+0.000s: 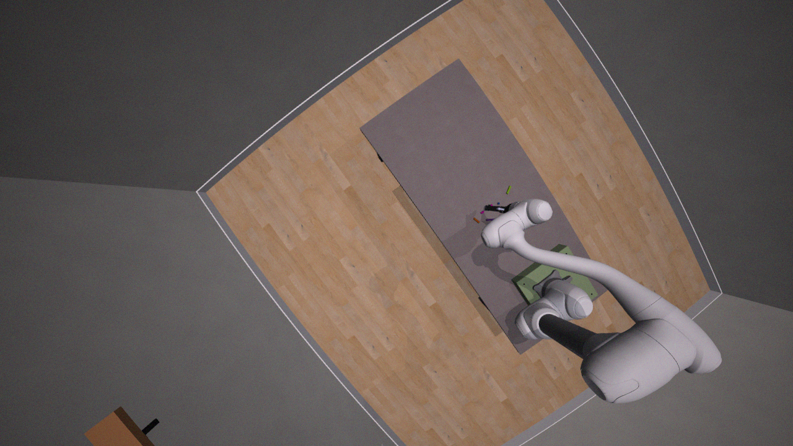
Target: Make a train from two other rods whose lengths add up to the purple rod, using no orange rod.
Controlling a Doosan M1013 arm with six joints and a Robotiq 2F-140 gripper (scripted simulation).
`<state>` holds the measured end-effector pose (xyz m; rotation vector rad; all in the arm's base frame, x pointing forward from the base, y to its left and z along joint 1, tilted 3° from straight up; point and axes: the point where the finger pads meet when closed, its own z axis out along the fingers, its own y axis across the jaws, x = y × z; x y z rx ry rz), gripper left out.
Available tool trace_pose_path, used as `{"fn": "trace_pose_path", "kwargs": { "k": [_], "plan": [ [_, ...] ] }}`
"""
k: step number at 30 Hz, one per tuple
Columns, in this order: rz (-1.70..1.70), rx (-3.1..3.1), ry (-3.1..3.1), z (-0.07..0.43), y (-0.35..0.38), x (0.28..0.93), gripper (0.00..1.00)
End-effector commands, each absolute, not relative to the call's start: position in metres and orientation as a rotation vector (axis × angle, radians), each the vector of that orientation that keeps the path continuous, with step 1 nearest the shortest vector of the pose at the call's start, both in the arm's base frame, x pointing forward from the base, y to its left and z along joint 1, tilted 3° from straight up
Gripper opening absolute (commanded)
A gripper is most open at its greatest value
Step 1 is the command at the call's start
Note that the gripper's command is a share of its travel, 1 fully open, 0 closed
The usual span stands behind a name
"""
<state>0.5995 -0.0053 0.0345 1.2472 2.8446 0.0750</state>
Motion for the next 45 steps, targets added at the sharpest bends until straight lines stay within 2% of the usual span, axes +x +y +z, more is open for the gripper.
{"fn": "trace_pose_path", "kwargs": {
  "k": [1,34,45],
  "plan": [
    [0.075,1.247,2.845,0.035,-0.005,0.6,1.0],
    [0.076,1.294,2.825,0.035,-0.002,0.602,1.0],
    [0.086,1.845,2.513,0.037,0.037,0.625,1.0]
  ]
}}
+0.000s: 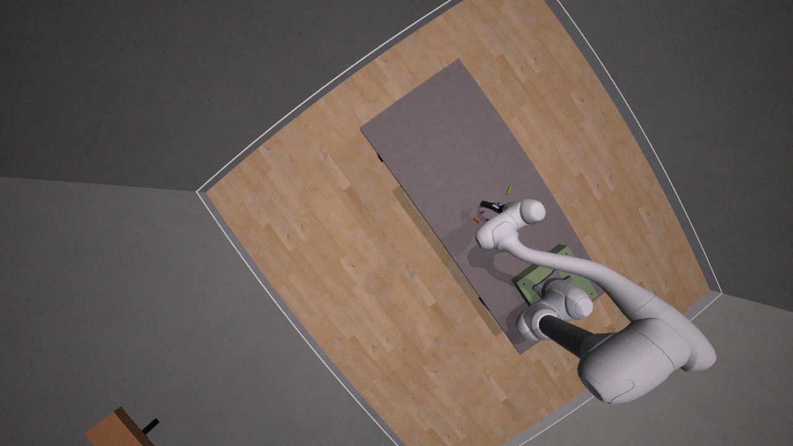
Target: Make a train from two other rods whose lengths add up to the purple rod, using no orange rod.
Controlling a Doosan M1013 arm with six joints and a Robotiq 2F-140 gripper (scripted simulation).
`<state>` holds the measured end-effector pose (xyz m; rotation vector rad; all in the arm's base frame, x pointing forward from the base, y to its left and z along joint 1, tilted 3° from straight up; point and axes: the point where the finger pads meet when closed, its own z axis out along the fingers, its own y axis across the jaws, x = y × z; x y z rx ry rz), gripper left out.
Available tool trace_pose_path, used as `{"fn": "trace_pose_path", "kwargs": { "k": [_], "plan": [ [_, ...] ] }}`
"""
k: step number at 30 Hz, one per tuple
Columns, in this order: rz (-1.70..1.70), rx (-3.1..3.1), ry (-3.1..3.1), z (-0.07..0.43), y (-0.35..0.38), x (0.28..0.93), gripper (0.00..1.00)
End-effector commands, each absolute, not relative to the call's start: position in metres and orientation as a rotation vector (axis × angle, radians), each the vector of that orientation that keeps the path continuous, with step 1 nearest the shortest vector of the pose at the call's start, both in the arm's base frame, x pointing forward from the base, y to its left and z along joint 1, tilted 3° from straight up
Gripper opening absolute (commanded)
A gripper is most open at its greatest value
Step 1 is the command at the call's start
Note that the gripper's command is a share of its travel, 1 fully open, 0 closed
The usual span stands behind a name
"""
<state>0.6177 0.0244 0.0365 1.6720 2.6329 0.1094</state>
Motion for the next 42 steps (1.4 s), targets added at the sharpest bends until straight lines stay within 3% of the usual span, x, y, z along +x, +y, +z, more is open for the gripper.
{"fn": "trace_pose_path", "kwargs": {
  "k": [1,12,42],
  "plan": [
    [0.087,1.885,2.484,0.037,0.04,0.627,1.0],
    [0.092,2.25,2.172,0.039,0.071,0.642,1.0],
    [0.092,2.255,2.166,0.039,0.072,0.642,1.0]
  ]
}}
